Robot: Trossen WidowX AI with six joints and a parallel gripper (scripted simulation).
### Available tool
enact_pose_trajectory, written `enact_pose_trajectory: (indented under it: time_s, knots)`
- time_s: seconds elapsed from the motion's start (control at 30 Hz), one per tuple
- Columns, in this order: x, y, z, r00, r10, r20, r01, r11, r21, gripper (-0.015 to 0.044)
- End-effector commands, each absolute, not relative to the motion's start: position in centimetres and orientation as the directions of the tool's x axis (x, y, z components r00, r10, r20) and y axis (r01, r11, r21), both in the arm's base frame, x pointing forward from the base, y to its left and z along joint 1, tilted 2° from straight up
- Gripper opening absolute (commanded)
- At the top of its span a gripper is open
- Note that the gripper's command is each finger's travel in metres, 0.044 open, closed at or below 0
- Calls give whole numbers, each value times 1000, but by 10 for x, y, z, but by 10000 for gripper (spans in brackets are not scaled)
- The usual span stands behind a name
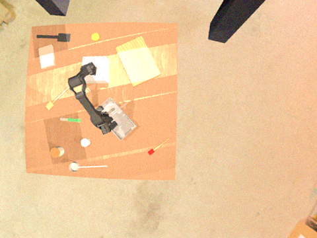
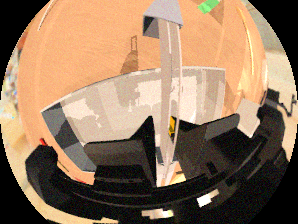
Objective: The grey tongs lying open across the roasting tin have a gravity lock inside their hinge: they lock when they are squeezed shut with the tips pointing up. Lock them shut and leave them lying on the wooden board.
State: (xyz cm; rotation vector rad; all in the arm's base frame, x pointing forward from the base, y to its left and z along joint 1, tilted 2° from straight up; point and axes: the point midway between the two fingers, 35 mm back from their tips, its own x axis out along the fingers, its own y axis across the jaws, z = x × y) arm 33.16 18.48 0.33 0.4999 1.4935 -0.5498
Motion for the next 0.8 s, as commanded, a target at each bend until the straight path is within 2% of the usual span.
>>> enact_pose_trajectory:
  time_s: [0.0, 0.43, 0.77]
  knots:
    - [336, 190, 66, 43, -7, -999, 624, 781, 22, -150]
    - [332, 191, 76, 40, -11, -999, 627, 779, 17, -150]
    - [298, 237, 75, 38, -5, -999, 740, 672, 25, -150]
